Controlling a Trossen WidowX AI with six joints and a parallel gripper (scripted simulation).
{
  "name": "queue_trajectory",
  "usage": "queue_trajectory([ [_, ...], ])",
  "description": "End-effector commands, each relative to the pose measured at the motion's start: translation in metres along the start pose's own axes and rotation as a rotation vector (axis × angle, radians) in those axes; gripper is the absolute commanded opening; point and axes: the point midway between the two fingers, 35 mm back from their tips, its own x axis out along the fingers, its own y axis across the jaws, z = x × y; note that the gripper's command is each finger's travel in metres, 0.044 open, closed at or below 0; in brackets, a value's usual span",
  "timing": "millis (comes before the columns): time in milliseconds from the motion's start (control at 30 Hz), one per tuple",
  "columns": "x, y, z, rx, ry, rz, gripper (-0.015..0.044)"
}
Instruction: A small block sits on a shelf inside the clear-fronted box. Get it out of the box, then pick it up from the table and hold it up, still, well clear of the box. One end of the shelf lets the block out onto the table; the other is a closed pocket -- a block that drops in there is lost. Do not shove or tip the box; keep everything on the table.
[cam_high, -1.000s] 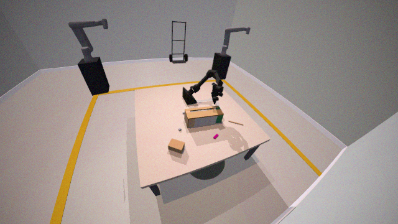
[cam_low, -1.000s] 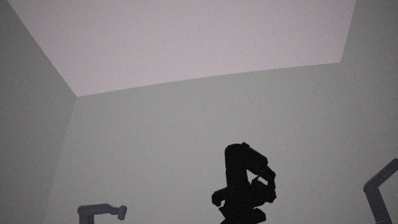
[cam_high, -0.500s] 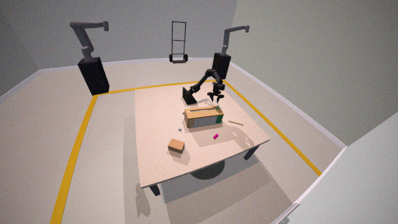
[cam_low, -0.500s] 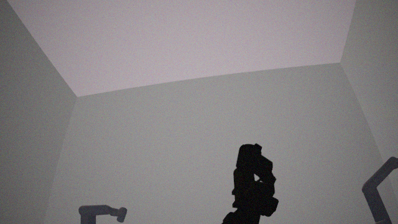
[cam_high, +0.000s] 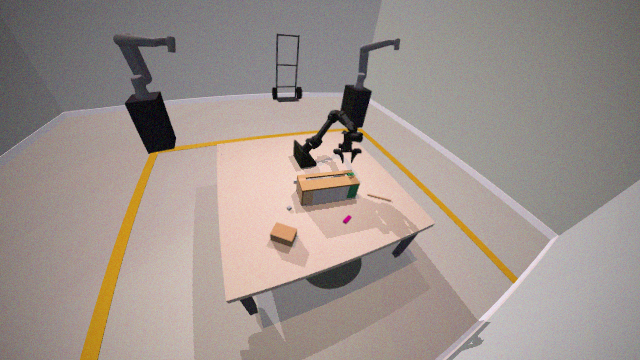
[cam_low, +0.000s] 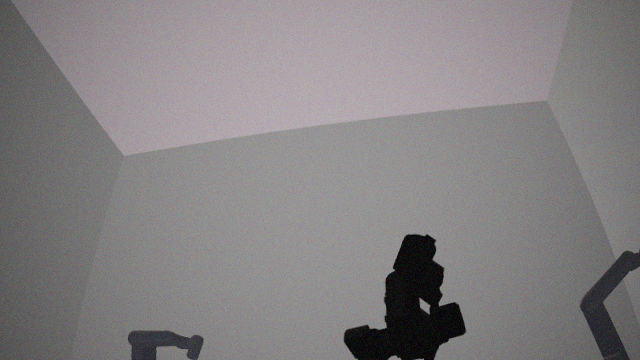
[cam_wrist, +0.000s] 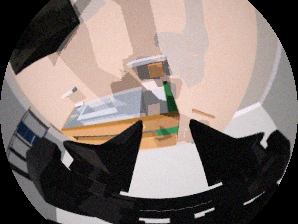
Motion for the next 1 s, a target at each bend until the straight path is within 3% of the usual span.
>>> queue_trajectory([
  [0,-0.001,-0.002,0.002,-0.166,0.021,0.002,0.0285],
  [300,0.001,-0.002,0.003,-0.166,0.021,0.002,0.0285],
  [567,0.083,0.002,0.036,-0.166,0.021,-0.002,0.0285],
  [967,0.091,0.003,0.040,-0.165,0.020,0.000,0.0285],
])
